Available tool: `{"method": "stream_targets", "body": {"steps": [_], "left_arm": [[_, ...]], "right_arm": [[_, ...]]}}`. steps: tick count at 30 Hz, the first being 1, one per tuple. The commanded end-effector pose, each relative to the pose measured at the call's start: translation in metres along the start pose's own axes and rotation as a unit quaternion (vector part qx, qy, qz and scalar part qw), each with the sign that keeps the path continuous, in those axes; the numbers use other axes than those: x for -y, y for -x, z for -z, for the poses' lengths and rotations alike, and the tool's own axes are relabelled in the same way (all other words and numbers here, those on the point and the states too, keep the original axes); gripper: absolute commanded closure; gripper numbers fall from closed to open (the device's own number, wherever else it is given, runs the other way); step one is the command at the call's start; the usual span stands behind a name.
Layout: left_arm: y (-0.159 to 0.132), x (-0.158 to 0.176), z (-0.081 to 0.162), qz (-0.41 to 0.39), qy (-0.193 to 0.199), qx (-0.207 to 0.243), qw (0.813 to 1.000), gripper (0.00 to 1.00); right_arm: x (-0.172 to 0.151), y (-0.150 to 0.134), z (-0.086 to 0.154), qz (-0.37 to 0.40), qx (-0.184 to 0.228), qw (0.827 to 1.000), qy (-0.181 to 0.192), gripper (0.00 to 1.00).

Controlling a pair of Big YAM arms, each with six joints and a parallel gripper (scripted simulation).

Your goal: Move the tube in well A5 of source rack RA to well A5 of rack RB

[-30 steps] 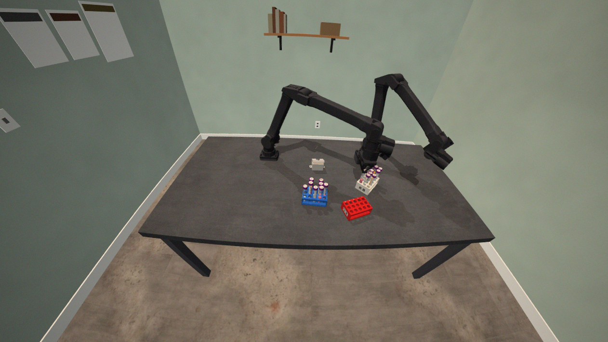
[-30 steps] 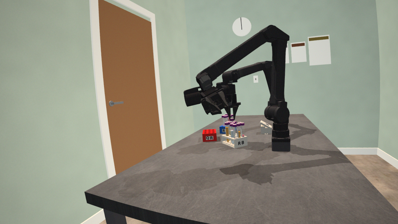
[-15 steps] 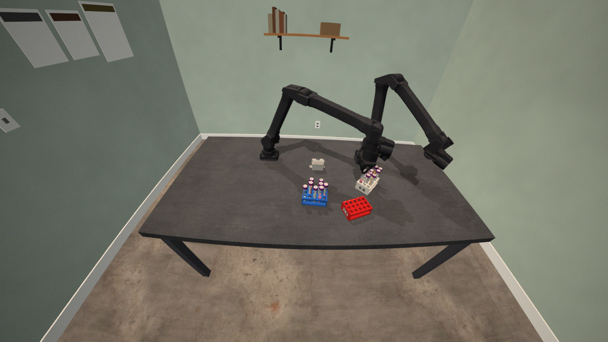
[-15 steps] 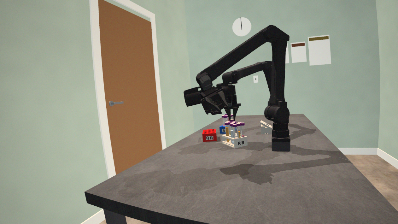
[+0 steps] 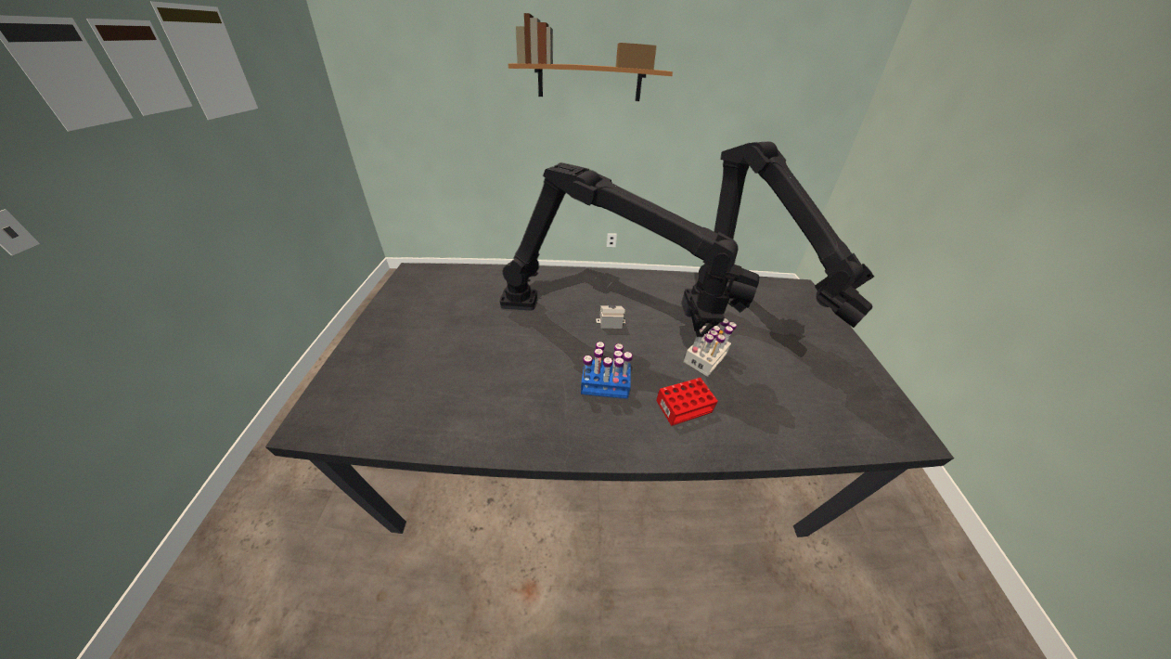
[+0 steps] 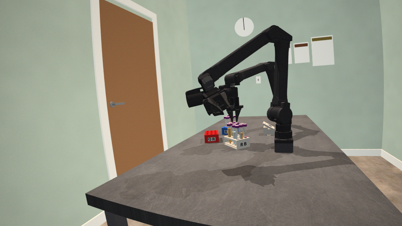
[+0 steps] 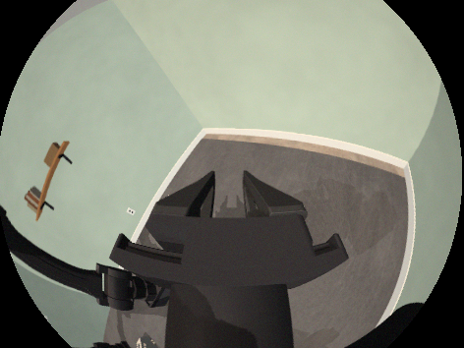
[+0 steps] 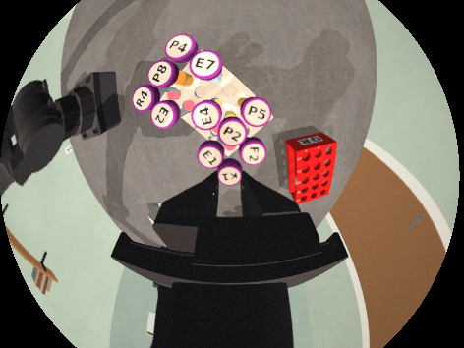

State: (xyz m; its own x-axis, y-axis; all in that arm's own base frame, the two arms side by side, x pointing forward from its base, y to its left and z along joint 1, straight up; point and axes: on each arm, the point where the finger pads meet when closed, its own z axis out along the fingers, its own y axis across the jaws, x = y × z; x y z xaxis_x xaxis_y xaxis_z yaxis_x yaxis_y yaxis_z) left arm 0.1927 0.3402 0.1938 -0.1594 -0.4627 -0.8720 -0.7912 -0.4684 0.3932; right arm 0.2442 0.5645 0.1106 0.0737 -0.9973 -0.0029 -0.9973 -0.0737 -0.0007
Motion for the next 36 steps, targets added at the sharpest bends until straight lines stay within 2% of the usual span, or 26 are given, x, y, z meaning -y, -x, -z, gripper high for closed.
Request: {"method": "stream_targets", "body": {"steps": [1, 36], "left_arm": [[0.0118, 0.0036, 0.0031, 0.015, -0.004, 0.002, 1.000, 0.70], [0.0118, 0.0036, 0.0031, 0.015, -0.004, 0.002, 1.000, 0.70]], "right_arm": [[0.0034, 0.0031, -0.0005, -0.002, 0.003, 1.000, -0.002, 1.00], [0.0010, 0.0050, 0.0032, -0.001, 0.006, 1.000, -0.004, 1.00]]}}
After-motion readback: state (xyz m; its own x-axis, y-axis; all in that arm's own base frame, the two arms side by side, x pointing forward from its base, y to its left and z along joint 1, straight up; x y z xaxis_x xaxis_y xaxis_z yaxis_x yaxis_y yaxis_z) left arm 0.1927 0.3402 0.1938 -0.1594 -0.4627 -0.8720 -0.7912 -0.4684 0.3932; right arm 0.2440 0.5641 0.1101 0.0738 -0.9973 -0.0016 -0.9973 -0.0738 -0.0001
